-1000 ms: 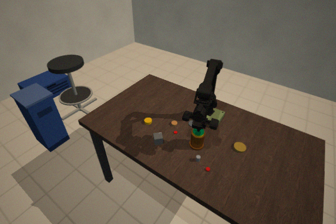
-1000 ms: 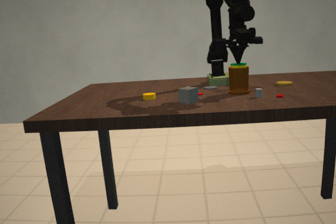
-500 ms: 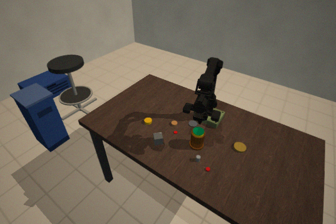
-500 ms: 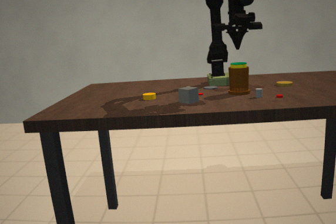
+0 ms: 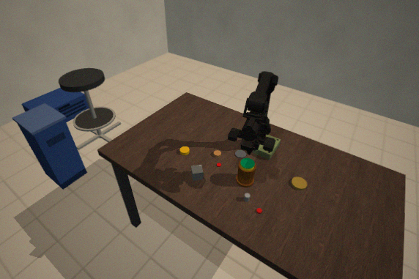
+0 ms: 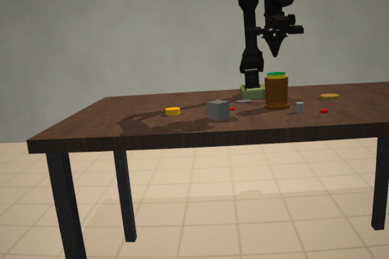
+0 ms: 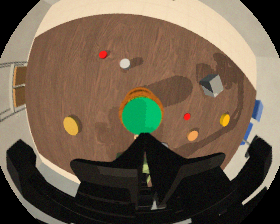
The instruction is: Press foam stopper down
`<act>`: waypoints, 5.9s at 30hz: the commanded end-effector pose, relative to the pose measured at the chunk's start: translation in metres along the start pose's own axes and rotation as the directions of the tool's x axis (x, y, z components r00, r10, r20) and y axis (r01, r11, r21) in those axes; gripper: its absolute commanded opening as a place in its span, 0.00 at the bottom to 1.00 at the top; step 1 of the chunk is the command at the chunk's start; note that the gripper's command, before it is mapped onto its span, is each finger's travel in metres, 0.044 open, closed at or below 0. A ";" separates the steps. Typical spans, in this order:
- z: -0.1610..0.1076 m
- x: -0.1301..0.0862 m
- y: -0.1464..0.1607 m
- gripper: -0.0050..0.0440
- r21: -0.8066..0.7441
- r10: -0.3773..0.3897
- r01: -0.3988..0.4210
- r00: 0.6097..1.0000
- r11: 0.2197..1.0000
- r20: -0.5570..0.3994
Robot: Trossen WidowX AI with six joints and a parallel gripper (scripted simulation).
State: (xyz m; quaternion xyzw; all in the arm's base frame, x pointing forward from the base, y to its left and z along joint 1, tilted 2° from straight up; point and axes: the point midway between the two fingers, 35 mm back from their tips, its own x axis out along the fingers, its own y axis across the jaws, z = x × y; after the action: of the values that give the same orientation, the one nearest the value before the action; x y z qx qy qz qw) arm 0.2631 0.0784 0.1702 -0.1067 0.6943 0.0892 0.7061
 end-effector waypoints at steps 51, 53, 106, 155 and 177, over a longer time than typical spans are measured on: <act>0.001 -0.005 0.000 0.10 0.001 0.001 -0.001 1.000 1.000 0.022; 0.001 -0.005 0.000 0.10 0.001 0.001 -0.001 1.000 1.000 0.022; 0.004 0.047 0.001 0.10 0.001 0.003 -0.003 1.000 1.000 0.021; 0.002 0.050 0.001 0.10 0.001 0.003 -0.003 1.000 1.000 0.020; 0.002 0.051 0.001 0.10 0.001 0.003 -0.003 1.000 1.000 0.020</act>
State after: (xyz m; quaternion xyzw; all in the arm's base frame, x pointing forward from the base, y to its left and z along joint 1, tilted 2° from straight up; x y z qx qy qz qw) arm 0.2652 0.0780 0.1153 -0.1052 0.6934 0.0880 0.7074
